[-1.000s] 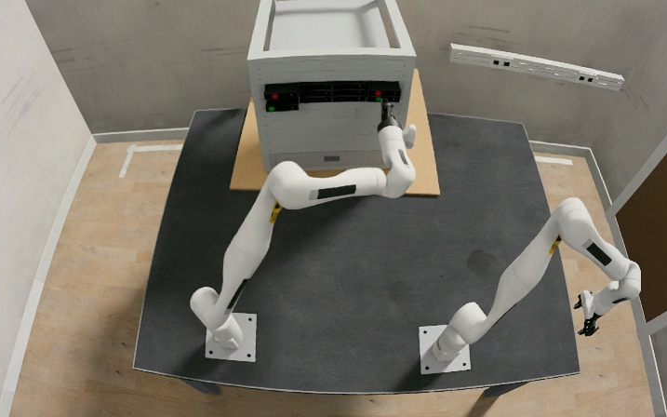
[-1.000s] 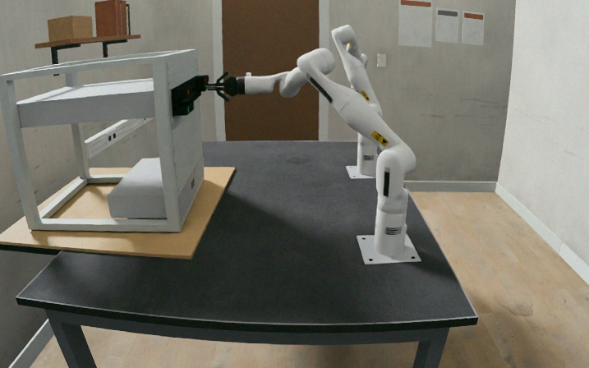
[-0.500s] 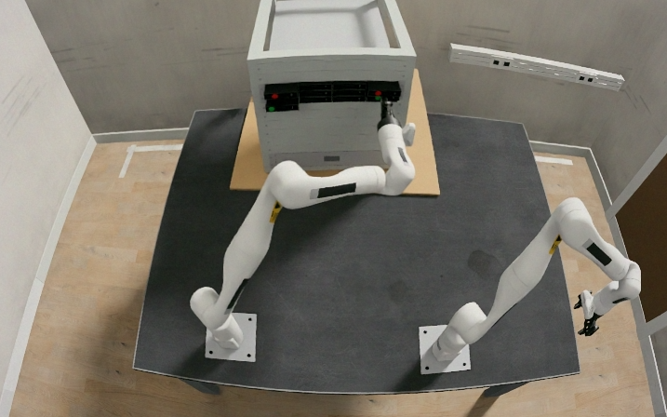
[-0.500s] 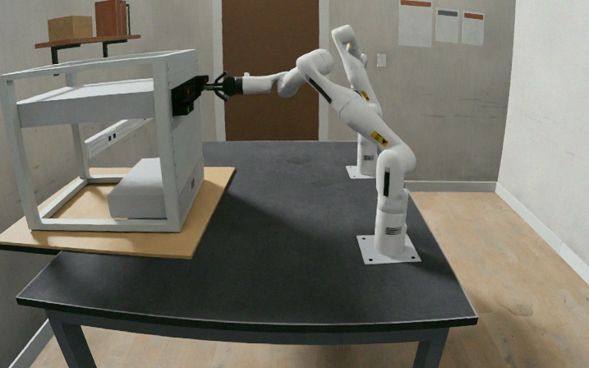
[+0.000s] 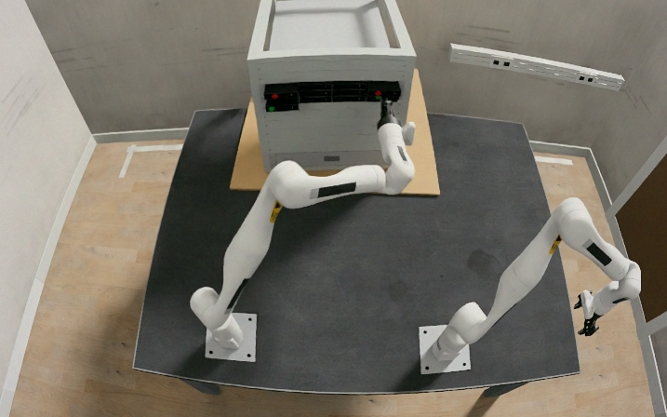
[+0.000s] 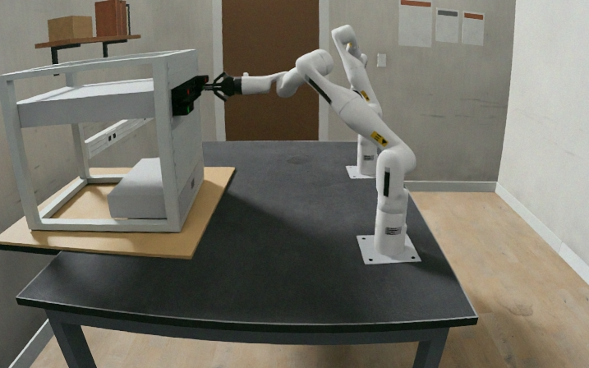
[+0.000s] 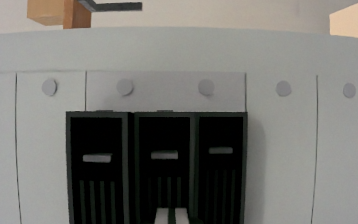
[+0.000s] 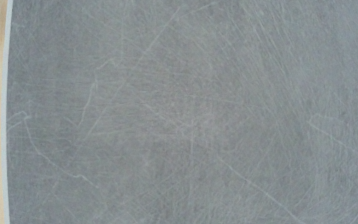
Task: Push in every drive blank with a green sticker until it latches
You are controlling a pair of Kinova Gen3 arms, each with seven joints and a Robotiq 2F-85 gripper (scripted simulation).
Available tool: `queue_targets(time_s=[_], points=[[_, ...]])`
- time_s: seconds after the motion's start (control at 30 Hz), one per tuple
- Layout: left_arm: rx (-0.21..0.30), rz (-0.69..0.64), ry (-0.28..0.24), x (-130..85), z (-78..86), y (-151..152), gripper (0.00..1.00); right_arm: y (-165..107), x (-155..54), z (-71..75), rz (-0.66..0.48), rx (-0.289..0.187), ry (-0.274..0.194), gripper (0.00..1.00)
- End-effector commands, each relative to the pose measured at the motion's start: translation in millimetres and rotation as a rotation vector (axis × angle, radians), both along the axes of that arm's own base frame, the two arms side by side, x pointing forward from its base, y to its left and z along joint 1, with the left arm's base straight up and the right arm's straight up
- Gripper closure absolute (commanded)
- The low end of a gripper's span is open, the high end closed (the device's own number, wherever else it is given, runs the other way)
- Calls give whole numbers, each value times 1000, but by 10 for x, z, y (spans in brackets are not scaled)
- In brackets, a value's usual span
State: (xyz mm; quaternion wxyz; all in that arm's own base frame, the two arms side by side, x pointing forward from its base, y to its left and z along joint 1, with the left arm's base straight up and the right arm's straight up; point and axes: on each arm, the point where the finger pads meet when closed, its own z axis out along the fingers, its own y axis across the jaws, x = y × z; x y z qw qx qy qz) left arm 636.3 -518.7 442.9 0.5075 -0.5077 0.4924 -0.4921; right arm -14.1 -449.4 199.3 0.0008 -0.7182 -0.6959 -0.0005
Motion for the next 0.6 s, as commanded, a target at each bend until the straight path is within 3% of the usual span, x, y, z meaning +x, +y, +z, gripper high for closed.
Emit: queue_targets(time_s=[0.0, 0.57], points=[[-2, 0, -2, 38, 23, 4, 903, -4, -1, 7, 0, -2, 0, 2], [-2, 0, -2, 91, 23, 6, 903, -4, -1, 7, 0, -2, 0, 2]])
